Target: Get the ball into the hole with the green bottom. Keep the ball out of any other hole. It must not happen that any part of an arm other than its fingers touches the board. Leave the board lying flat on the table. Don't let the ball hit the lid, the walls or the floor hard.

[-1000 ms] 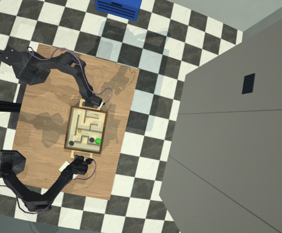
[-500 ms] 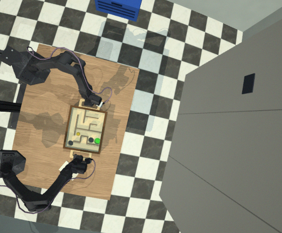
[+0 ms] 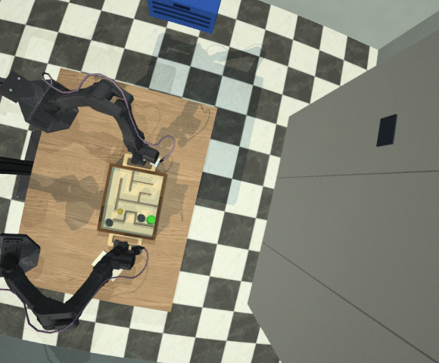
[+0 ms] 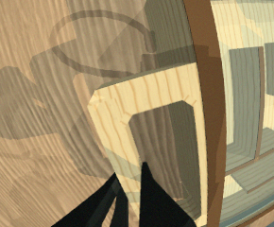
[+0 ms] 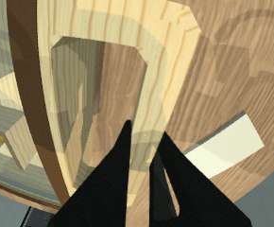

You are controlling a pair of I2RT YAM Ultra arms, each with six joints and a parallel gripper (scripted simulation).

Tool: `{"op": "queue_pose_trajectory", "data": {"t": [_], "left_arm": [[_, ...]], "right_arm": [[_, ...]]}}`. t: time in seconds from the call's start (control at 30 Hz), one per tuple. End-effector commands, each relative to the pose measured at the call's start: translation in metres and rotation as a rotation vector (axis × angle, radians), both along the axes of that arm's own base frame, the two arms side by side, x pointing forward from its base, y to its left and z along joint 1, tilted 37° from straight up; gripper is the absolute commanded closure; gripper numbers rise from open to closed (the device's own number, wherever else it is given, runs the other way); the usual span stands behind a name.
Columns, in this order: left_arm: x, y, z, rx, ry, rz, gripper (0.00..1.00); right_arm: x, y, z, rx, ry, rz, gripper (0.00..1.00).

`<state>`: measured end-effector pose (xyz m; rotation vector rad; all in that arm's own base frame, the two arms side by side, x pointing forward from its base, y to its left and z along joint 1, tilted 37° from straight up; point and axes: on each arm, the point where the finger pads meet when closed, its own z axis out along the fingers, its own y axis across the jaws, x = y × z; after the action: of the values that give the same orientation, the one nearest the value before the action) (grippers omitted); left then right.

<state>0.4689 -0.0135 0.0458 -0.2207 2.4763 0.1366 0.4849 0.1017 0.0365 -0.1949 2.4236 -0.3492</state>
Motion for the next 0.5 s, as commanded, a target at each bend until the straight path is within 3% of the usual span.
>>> {"op": "queue_pose_trajectory", "data": {"t": [0.0, 0.47], "left_arm": [[-0.003, 0.052, -0.016, 0.091, 0.056, 0.089, 1.00], [-0.005, 0.046, -0.012, 0.125, 0.081, 0.115, 1.00]], "right_arm": [[0.013, -0.039, 0.045, -0.081, -0.083, -0.112, 1.00], [0.027, -0.045, 0.042, -0.038, -0.088, -0.094, 1.00]]}}
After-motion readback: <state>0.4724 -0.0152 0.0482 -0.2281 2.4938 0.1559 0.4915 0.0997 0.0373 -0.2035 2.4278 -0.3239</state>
